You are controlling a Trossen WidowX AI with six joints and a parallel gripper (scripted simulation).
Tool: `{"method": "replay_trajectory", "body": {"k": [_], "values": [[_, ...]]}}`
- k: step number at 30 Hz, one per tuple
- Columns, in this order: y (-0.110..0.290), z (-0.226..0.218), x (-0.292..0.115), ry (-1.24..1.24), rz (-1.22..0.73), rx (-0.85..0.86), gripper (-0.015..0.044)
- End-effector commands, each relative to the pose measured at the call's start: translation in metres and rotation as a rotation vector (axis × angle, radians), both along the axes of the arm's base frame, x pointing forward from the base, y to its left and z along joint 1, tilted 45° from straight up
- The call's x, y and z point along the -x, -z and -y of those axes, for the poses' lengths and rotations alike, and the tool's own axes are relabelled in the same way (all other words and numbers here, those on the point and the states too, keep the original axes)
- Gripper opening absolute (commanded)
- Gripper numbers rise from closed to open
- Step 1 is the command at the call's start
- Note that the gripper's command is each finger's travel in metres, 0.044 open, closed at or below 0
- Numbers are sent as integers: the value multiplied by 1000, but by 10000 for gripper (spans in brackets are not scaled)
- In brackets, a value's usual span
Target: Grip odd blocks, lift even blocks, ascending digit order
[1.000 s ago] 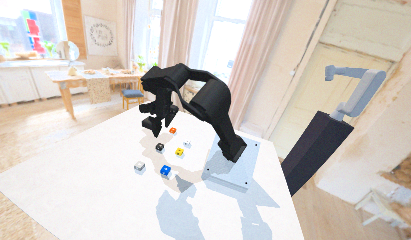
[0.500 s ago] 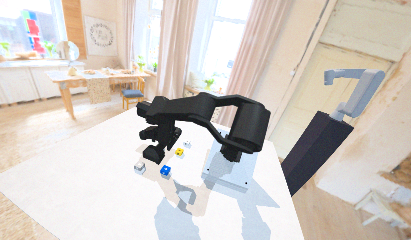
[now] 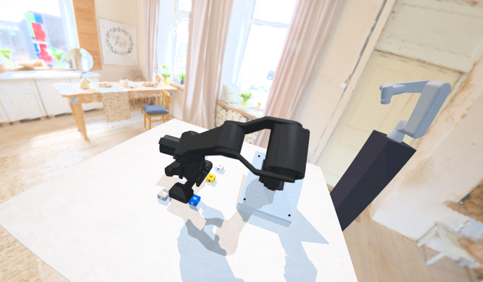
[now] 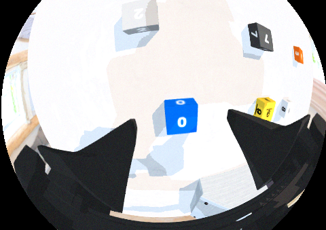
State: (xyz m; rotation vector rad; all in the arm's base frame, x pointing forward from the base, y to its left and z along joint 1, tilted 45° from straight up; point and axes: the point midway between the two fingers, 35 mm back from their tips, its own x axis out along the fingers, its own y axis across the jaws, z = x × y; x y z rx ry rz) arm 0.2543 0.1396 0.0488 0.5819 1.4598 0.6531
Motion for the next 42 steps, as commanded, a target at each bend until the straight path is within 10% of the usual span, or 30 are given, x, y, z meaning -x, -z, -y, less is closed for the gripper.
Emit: {"method": "replay_trajectory", "body": {"k": [1,15,26,42], "values": [[7,-4,1,4,-15,1,400],[20,-18,2,4,-15,-1,400],[20,-18,2,4,-15,-1,120],[20,-18,2,4,-15,-1,120]]}}
